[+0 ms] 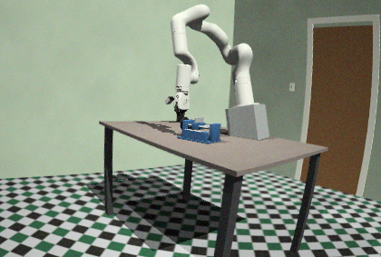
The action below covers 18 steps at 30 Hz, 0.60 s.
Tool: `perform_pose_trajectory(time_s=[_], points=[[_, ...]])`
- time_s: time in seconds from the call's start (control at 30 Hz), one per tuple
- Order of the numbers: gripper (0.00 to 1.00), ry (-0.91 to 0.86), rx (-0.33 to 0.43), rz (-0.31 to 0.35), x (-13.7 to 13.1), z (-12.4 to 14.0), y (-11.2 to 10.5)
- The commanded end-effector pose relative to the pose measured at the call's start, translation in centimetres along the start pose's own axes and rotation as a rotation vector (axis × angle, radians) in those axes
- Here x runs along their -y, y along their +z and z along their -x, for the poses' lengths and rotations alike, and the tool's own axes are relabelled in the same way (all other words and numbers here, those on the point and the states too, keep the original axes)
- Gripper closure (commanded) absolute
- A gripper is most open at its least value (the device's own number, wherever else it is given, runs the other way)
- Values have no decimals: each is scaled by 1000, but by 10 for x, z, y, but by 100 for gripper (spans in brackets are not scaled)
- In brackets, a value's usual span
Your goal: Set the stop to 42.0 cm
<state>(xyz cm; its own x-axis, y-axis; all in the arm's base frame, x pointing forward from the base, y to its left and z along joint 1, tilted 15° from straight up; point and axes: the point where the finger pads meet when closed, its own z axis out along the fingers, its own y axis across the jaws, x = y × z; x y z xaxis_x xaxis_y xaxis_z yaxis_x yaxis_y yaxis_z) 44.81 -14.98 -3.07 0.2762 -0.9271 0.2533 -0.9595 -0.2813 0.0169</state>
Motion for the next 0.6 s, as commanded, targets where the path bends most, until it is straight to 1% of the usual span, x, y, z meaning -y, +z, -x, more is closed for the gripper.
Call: perform_pose_trajectory(time_s=[0.0,0.57], points=[[94,0,0,-1,3,0,-1],[94,0,0,-1,18,0,-1]])
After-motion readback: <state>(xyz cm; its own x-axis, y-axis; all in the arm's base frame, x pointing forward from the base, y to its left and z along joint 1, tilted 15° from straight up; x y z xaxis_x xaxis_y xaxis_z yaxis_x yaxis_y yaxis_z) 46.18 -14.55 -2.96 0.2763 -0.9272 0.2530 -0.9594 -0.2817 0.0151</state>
